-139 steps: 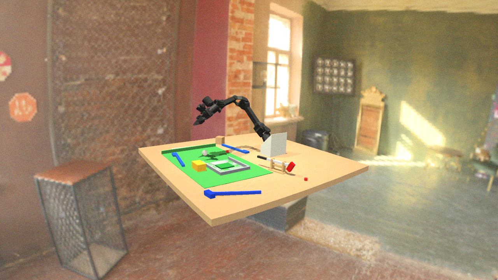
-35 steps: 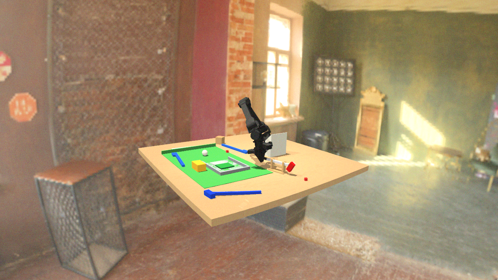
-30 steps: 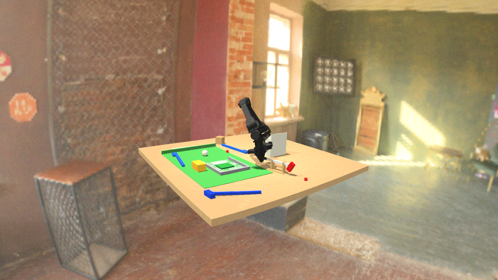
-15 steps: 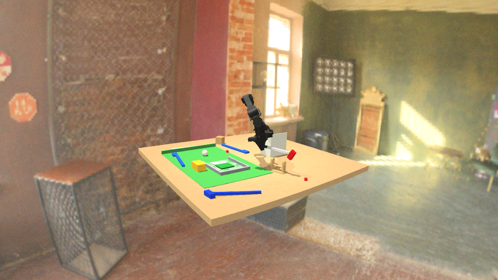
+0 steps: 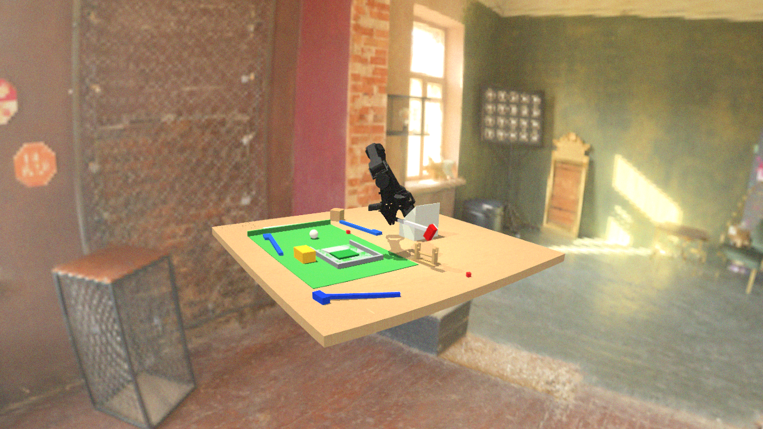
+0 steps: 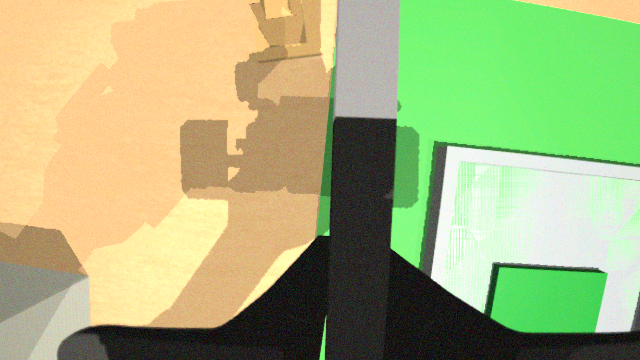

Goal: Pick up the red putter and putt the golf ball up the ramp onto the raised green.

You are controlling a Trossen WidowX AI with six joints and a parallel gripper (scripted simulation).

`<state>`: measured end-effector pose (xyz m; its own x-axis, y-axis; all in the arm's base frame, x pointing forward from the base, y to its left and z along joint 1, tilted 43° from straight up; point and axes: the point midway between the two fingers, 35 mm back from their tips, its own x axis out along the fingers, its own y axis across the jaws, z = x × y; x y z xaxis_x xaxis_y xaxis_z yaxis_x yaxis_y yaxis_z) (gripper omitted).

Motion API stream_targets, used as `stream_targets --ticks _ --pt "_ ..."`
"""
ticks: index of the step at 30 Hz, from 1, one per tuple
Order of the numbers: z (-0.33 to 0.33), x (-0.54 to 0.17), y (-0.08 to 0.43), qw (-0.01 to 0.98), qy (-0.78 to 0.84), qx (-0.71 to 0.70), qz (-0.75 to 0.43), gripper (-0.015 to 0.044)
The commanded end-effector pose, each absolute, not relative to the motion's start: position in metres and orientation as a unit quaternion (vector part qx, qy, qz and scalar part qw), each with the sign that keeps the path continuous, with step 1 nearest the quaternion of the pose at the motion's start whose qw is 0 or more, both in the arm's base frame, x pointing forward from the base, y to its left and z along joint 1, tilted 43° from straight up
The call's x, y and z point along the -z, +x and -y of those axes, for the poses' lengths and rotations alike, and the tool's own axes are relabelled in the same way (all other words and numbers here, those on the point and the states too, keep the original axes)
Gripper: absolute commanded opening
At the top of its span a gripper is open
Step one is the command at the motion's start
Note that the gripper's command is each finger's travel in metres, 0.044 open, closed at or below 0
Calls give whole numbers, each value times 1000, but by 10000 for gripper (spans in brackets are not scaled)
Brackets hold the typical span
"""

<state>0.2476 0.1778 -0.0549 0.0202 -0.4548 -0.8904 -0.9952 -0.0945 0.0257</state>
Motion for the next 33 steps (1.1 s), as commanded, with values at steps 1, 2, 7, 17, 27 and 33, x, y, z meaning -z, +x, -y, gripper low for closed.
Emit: stream_targets --ticks 1,2,7,17,27,33 --pt "-163 28 267 389 -610 -357 -591 0" --pt "-158 22 271 399 -605 -347 -595 0" --pt "-133 -7 289 447 -581 -298 -612 0" --pt "-73 -67 310 531 -521 -184 -642 0" --pt "-6 -125 308 598 -452 -59 -660 0" --pt "33 -159 296 629 -407 20 -662 0"
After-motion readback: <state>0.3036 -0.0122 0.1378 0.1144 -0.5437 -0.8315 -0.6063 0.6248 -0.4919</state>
